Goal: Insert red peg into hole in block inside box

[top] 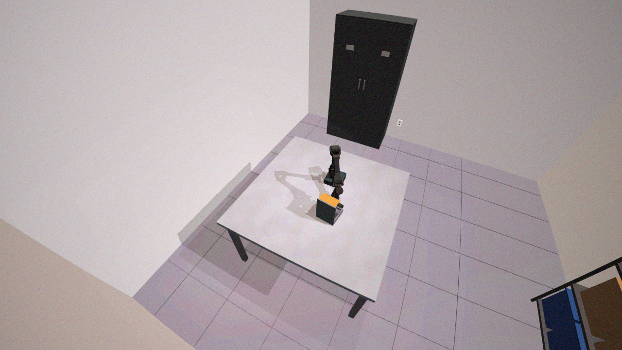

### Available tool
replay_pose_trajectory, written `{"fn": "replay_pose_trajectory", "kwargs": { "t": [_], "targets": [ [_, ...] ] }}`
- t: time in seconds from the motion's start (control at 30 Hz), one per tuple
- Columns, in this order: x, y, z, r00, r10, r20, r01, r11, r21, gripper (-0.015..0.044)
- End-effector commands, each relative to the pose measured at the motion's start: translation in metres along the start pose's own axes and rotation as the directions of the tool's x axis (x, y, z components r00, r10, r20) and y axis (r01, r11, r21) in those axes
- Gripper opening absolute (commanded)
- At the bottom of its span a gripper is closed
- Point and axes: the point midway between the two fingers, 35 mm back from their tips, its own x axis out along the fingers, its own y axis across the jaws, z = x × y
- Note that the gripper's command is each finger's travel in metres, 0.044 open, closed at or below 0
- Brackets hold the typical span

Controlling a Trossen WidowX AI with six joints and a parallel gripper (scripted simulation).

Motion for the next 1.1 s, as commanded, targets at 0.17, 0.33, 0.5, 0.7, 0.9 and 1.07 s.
{"fn": "replay_pose_trajectory", "kwargs": {
  "t": [0.17, 0.33, 0.5, 0.7, 0.9, 1.07],
  "targets": [
    [0.004, -0.004, 0.000, 1.000, -0.005, 0.004, 0.005, 1.000, -0.006, 0.0000],
    [0.006, -0.004, 0.005, 1.000, -0.005, 0.005, 0.005, 1.000, -0.006, 0.0000],
    [0.008, -0.001, 0.009, 1.000, -0.005, 0.005, 0.005, 1.000, -0.007, 0.0000],
    [0.011, -0.001, 0.015, 1.000, -0.005, 0.005, 0.005, 1.000, -0.007, 0.0000],
    [0.015, -0.001, 0.017, 1.000, -0.004, 0.005, 0.005, 1.000, -0.007, 0.0000],
    [0.018, -0.001, 0.020, 1.000, -0.004, 0.005, 0.004, 1.000, -0.007, 0.0000]
  ]
}}
